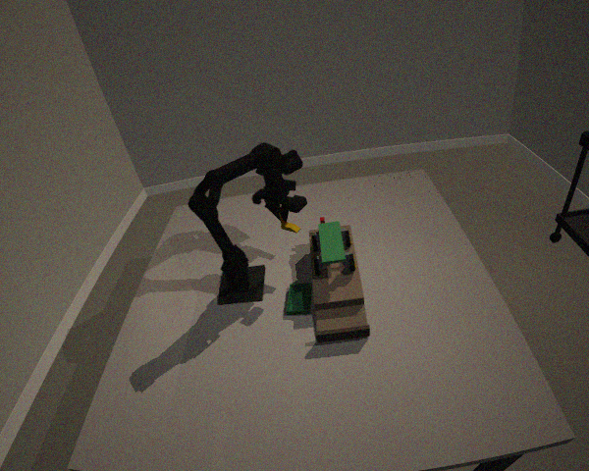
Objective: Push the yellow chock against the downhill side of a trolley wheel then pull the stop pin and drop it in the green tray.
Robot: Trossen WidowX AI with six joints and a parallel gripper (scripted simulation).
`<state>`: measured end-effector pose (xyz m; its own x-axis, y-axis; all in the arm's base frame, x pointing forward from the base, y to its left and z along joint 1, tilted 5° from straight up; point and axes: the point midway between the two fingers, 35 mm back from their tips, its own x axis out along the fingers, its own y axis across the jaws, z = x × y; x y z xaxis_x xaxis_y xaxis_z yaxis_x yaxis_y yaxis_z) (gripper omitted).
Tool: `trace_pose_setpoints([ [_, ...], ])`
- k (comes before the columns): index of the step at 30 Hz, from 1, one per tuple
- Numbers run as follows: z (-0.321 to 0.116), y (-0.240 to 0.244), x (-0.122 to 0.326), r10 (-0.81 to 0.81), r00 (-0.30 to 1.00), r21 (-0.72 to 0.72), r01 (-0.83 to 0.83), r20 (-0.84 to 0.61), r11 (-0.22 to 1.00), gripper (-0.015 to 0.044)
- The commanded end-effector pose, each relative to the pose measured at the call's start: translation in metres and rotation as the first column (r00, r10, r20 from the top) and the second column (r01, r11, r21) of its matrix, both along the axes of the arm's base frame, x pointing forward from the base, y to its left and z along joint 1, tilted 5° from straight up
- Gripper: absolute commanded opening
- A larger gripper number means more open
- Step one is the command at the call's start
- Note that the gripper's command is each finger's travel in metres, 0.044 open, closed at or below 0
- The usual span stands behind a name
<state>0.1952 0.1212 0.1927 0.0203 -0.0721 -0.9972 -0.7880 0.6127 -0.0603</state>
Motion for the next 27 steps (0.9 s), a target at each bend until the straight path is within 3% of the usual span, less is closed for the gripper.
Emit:
trace_pose_setpoints([
  [1, 0.0003, 0.0003, -0.0003, -0.128, 0.992, 0.005, 0.128, 0.007, 0.992, 0.0],
  [13, 0.0003, 0.0003, -0.0003, -0.504, 0.863, 0.021, 0.504, 0.031, 0.863, 0.0],
  [27, 0.0003, 0.0003, -0.0003, -0.847, 0.529, 0.051, 0.846, 0.048, 0.531, 0.0],
])
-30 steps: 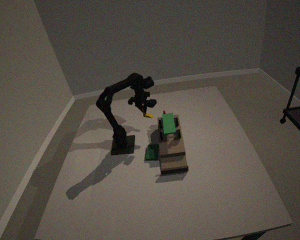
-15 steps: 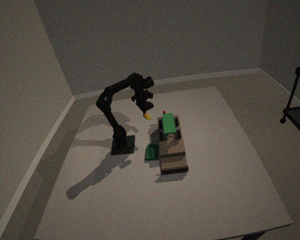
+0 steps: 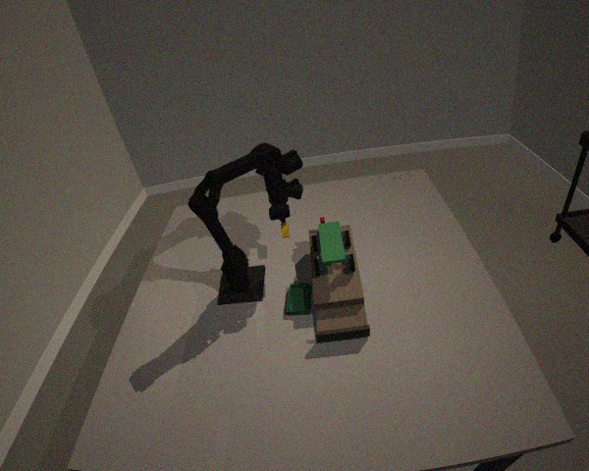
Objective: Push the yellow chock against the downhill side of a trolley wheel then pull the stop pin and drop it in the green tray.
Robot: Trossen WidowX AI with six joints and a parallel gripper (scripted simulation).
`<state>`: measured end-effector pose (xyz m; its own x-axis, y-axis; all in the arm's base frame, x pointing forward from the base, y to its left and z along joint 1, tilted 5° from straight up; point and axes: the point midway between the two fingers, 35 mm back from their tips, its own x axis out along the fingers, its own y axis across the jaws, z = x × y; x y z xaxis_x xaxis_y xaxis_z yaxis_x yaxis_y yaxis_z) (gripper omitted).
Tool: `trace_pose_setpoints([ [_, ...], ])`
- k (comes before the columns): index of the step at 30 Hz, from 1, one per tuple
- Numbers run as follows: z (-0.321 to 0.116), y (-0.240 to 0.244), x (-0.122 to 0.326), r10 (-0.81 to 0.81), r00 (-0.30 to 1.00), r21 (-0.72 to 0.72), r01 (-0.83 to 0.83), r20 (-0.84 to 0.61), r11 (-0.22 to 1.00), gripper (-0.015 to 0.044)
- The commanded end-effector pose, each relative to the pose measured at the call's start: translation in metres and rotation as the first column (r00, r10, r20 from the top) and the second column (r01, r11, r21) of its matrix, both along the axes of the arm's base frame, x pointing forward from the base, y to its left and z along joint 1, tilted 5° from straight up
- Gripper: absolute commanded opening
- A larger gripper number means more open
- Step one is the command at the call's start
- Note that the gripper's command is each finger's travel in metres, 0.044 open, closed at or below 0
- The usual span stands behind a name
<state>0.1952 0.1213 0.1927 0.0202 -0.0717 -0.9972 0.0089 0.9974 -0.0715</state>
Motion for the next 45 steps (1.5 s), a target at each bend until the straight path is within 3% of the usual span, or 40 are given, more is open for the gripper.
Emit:
trace_pose_setpoints([
  [1, 0.0002, 0.0002, -0.0003, -0.13, 0.991, 0.005, 0.13, 0.008, 0.991, 0.0],
  [9, 0.0002, 0.0002, -0.0003, -0.395, 0.918, 0.016, 0.395, 0.025, 0.919, 0.0],
  [14, 0.0002, 0.0002, -0.0003, -0.471, 0.882, 0.02, 0.47, 0.029, 0.882, 0.0],
  [20, 0.0002, 0.0002, -0.0003, -0.635, 0.772, 0.03, 0.634, 0.039, 0.773, 0.0],
  [33, 0.0002, 0.0002, -0.0003, -0.907, 0.418, 0.06, 0.905, 0.052, 0.421, 0.0],
  [45, 0.0002, 0.0002, -0.0004, -0.999, 0.017, 0.091, 0.996, 0.05, 0.022, 0.0],
])
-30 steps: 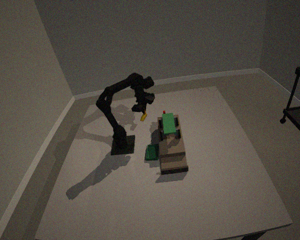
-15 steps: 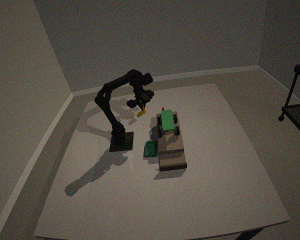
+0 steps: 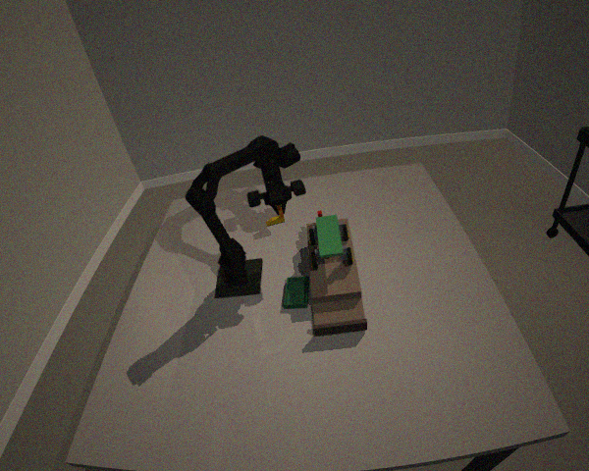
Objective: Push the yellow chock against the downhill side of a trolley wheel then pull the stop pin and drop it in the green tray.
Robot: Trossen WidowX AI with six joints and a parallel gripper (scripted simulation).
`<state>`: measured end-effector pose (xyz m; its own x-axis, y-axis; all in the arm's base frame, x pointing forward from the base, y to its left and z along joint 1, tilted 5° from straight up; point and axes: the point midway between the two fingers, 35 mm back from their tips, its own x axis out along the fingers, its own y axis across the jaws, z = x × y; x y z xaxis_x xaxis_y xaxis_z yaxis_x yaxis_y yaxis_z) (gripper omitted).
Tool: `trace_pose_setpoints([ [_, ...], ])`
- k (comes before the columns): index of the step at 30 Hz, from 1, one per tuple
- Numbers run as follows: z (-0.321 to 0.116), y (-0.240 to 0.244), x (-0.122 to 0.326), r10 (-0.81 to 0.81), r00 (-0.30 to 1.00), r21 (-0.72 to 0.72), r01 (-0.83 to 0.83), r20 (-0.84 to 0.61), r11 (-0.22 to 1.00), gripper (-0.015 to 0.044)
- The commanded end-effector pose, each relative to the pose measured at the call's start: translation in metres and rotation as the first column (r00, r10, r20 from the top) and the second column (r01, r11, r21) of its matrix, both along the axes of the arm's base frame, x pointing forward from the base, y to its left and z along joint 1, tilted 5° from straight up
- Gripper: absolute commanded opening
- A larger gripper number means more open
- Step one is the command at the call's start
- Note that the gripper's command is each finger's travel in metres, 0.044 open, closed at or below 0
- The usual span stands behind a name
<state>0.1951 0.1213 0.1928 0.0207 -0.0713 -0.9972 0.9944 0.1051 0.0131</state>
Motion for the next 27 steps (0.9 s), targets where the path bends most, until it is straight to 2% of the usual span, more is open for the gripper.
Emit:
trace_pose_setpoints([
  [1, 0.0, 0.0, 0.0, -0.124, 0.992, 0.004, 0.124, 0.008, 0.992, 0.0],
  [10, 0.0, -0.005, 0.001, -0.154, 0.988, 0.005, 0.154, 0.01, 0.988, 0.0],
  [27, 0.002, -0.063, 0.013, -0.184, 0.983, 0.001, 0.184, 0.015, 0.983, 0.0],
])
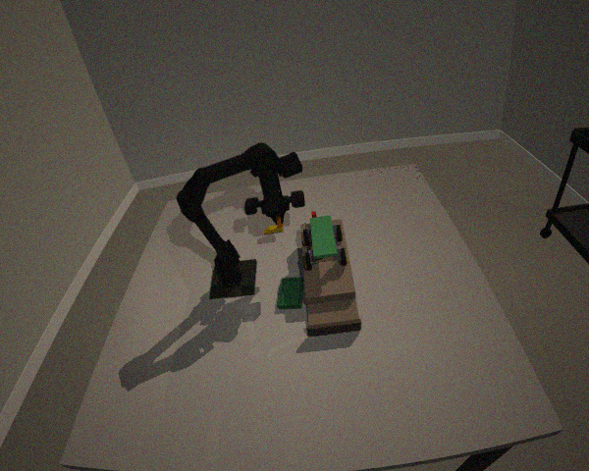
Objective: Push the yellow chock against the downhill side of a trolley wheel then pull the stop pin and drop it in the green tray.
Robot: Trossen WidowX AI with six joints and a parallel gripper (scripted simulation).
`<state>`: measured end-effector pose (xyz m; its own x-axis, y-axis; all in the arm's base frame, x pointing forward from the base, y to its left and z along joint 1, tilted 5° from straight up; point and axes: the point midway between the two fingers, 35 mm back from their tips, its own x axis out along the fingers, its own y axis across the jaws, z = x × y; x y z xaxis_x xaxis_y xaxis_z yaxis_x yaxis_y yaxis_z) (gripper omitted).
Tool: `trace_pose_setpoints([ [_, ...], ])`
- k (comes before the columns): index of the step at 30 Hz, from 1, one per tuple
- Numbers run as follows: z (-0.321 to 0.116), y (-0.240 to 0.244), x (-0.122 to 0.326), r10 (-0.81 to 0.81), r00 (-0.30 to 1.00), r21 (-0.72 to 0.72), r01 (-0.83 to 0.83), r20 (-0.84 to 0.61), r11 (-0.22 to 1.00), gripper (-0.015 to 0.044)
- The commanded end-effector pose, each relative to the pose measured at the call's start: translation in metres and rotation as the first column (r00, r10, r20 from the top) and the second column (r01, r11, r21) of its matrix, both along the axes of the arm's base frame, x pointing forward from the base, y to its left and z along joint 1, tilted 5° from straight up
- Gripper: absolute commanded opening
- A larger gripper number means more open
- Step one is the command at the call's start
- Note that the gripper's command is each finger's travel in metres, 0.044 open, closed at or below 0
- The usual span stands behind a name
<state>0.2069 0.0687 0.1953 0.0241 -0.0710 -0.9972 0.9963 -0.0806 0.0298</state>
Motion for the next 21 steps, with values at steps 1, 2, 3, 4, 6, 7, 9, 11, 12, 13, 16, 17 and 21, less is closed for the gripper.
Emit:
trace_pose_setpoints([
  [1, 0.0, -0.014, 0.002, 0.0, 1.0, -0.005, 0.0, -0.002, 1.0, 0.0],
  [2, 0.0, -0.017, 0.002, 0.0, 1.0, -0.006, 0.0, -0.002, 1.0, 0.0],
  [3, 0.0, -0.02, 0.003, 0.0, 1.0, -0.006, 0.0, -0.002, 1.0, 0.0],
  [4, 0.0, -0.024, 0.004, 0.0, 1.0, -0.006, 0.0, -0.002, 1.0, 0.0],
  [6, 0.0, -0.03, 0.005, 0.0, 1.0, -0.007, 0.0, -0.001, 1.0, 0.0],
  [7, 0.0, -0.034, 0.005, 0.0, 1.0, -0.007, 0.0, -0.001, 1.0, 0.0],
  [9, 0.0, -0.04, 0.006, 0.0, 1.0, -0.008, 0.0, -0.001, 1.0, 0.0],
  [11, 0.0, -0.047, 0.007, 0.0, 1.0, -0.009, 0.0, -0.001, 1.0, 0.0],
  [12, 0.0, -0.05, 0.008, 0.0, 1.0, -0.009, 0.0, -0.001, 1.0, 0.0],
  [13, 0.001, -0.054, 0.008, 0.0, 1.0, -0.009, 0.0, -0.001, 1.0, 0.0],
  [16, 0.001, -0.064, 0.01, 0.0, 1.0, -0.01, 0.0, 0.0, 1.0, 0.0],
  [17, 0.001, -0.067, 0.01, 0.0, 1.0, -0.011, 0.0, 0.0, 1.0, 0.0],
  [21, 0.001, -0.08, 0.012, 0.0, 1.0, -0.012, 0.0, 0.0, 1.0, 0.0],
])
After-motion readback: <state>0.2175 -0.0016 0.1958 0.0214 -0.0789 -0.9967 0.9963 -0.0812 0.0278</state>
